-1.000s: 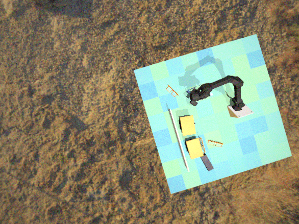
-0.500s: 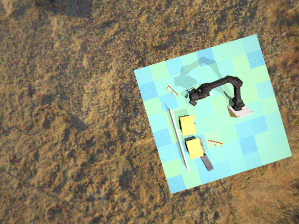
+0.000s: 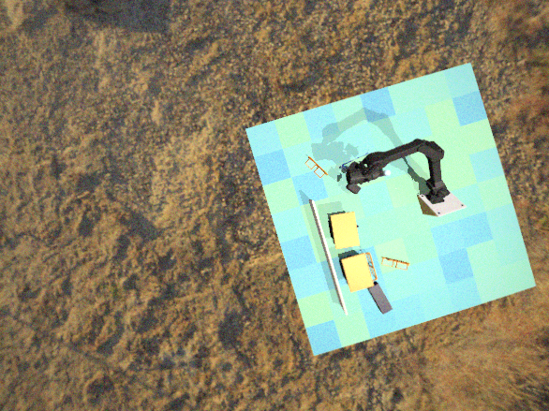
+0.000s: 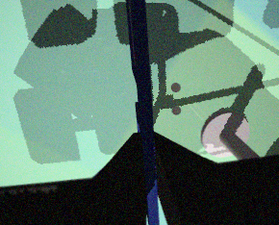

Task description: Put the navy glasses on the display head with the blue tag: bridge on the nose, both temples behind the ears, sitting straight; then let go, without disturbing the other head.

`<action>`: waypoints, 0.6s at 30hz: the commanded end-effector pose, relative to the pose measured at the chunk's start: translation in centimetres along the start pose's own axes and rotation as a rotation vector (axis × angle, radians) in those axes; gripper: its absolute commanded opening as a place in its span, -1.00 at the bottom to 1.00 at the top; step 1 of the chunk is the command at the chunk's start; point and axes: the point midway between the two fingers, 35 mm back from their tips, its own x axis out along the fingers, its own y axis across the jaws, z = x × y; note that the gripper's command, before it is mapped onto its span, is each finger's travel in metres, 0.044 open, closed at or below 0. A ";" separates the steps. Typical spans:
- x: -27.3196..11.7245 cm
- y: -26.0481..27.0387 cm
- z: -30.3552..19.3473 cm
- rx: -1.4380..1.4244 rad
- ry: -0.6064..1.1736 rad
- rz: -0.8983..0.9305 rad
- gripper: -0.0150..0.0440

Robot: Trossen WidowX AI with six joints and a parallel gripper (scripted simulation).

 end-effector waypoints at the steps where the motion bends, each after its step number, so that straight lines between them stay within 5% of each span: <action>1: -0.2 0.0 0.4 0.000 -0.003 0.003 -0.49; 18: -0.2 0.1 0.9 0.000 -0.003 0.003 -0.49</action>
